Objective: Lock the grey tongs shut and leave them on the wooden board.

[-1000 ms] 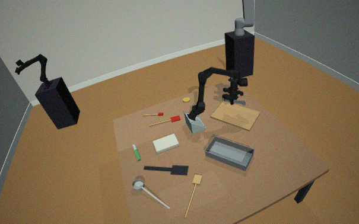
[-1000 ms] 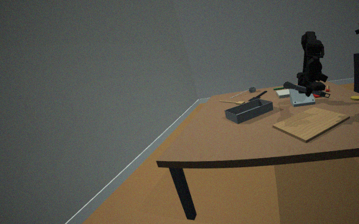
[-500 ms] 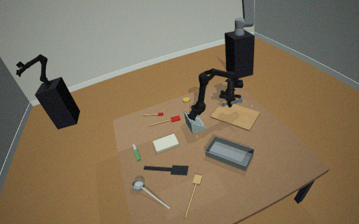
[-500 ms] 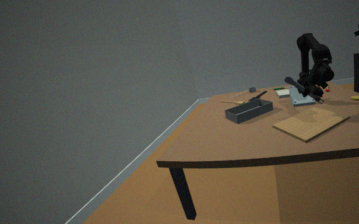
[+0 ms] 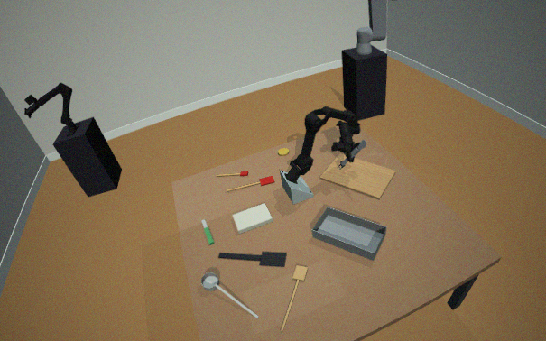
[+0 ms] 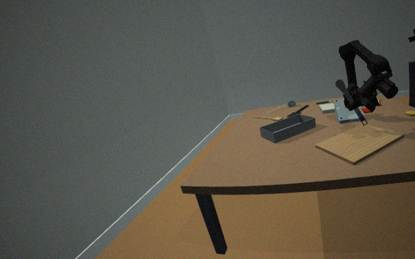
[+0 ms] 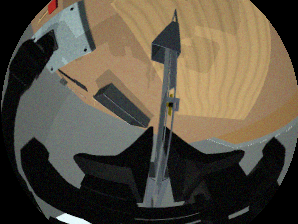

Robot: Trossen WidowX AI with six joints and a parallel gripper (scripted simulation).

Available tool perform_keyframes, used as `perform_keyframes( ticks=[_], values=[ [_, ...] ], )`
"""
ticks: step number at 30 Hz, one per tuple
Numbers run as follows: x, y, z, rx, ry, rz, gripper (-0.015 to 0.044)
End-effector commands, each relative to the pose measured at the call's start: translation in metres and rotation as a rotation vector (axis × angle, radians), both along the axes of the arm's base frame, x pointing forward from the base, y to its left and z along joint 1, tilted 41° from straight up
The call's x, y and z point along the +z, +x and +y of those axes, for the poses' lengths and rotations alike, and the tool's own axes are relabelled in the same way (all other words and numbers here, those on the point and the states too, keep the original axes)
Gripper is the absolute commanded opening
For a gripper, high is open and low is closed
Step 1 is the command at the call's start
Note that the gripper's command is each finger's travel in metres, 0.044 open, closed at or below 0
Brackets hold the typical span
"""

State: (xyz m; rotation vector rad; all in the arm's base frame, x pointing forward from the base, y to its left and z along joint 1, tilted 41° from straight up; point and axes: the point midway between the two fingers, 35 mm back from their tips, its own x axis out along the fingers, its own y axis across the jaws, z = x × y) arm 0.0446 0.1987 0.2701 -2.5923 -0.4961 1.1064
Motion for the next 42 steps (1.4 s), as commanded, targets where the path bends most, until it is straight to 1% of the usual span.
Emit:
perform_keyframes(
  ticks=[1, 11, 19, 42],
  values=[
    [0.006, -0.001, 0.001, -0.012, 0.072, -0.092, -0.015],
    [0.026, -0.015, 0.007, 0.026, 0.29, -0.271, -0.015],
    [0.044, -0.035, 0.011, 0.103, 0.491, -0.369, -0.015],
    [0.044, -0.035, 0.011, 0.105, 0.496, -0.371, -0.015]
  ],
)
